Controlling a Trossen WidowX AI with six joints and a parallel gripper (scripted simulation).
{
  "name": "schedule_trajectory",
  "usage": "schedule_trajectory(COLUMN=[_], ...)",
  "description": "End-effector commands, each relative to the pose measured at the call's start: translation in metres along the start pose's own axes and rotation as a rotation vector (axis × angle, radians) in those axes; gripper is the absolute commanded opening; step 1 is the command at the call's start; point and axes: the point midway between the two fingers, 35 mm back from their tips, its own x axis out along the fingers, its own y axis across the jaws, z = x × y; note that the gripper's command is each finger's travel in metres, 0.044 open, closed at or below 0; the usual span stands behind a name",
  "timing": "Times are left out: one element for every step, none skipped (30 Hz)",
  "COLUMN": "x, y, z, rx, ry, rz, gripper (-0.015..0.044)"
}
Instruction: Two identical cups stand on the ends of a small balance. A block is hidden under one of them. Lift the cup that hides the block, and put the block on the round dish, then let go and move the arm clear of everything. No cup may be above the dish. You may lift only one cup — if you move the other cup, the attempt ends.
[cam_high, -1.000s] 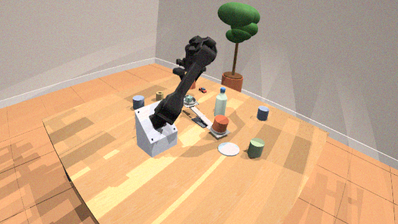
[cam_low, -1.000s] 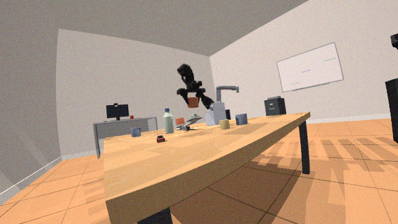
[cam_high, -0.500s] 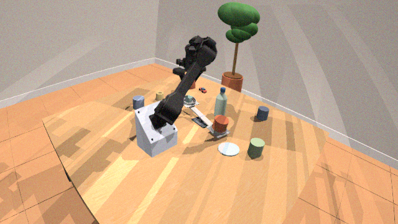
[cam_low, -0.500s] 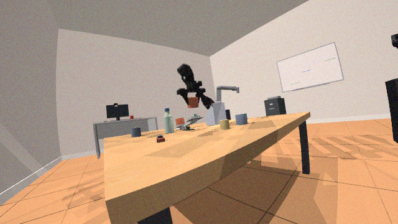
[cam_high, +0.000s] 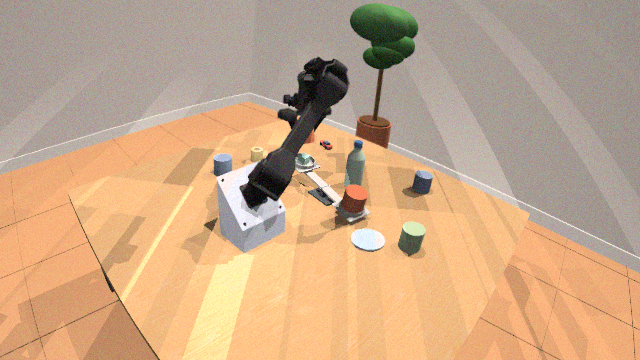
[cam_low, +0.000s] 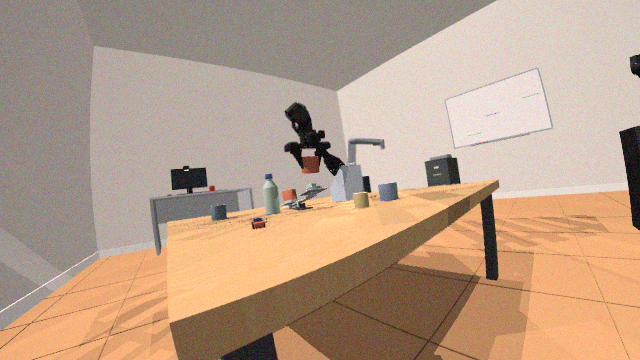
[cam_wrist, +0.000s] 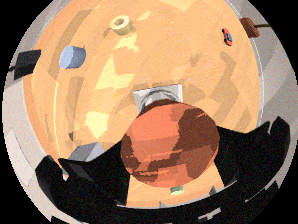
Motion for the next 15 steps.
schedule_trajectory(x=[0.003,0.008,0.014,0.02,0.026,0.032,0.038,0.045,0.051,0.058,0.065,0.071,0.078,0.084,0.087], y=[0.005,0.012,0.02,0.029,0.037,0.046,0.055,0.064,0.074,0.083,0.092,0.102,0.111,0.119,0.123], z=[0.006,0.014,0.022,0.03,0.038,0.045,0.051,0.057,0.063,0.068,0.073,0.077,0.081,0.083,0.085], rx=[-0.001,-0.001,-0.001,-0.001,-0.001,-0.001,-0.001,0.0,0.0,0.0,0.0,0.0,0.0,0.001,0.001], ry=[-0.003,-0.005,-0.007,-0.009,-0.011,-0.012,-0.014,-0.015,-0.016,-0.017,-0.017,-0.018,-0.018,-0.018,-0.018], rz=[-0.002,-0.002,-0.002,-0.002,-0.002,-0.002,-0.002,-0.002,-0.002,-0.002,-0.002,-0.002,-0.002,-0.002,-0.002], gripper=[0.0,0.0,0.0,0.0,0.0,0.0,0.0,0.0,0.0,0.0,0.0,0.0,0.0,0.0,0.0])
